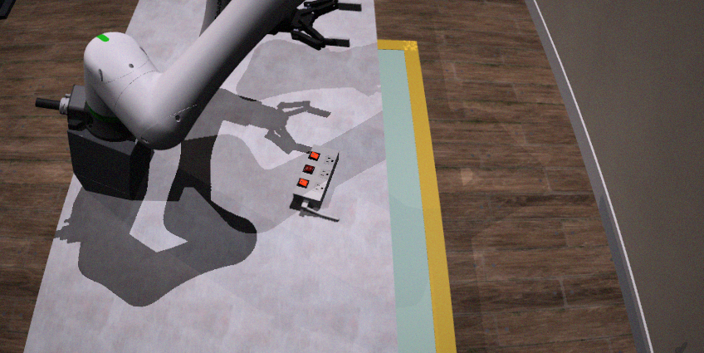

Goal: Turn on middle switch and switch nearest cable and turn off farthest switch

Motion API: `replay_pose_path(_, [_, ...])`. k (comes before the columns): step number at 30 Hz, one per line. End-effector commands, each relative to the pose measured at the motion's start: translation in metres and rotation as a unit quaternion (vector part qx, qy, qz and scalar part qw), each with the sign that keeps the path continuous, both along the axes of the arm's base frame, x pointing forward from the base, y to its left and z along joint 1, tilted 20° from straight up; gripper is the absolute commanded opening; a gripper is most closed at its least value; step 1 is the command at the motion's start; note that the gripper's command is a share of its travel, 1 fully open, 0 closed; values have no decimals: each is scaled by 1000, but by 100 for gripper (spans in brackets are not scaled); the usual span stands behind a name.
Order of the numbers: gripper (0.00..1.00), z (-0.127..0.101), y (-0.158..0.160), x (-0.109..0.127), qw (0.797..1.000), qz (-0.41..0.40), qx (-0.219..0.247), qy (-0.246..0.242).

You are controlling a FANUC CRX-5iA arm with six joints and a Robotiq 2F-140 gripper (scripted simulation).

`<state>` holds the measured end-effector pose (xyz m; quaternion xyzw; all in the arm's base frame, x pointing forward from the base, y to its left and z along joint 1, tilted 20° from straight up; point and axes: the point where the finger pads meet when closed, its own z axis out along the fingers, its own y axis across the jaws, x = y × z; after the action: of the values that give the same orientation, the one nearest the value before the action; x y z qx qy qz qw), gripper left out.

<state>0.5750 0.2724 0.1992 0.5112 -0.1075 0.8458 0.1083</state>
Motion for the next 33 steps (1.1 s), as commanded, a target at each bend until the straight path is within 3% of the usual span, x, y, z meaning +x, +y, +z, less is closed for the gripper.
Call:
replay_pose_path(1, [100, 0, 0, 0, 1000, 0, 0, 0])
replay_pose_path(20, [100, 1, -7, 3, 1000, -11, -1, 6])
replay_pose_path(22, [100, 4, -31, 11, 999, -45, -3, 27])
replay_pose_path(24, [100, 6, -76, 21, 992, -105, -2, 69])
replay_pose_path(26, [100, 6, -76, 21, 992, -105, -2, 69])
replay_pose_path(27, [100, 5, -106, 26, 985, -142, 1, 100])
replay_pose_path(28, [100, 5, -106, 26, 985, -142, 1, 100])
replay_pose_path(29, [100, 3, -139, 27, 974, -181, 7, 137])
replay_pose_path(31, [100, 3, -140, 27, 974, -181, 7, 137])
replay_pose_path(32, [100, -2, -176, 26, 959, -219, 17, 181])
replay_pose_path(33, [100, -2, -176, 26, 959, -219, 17, 181])
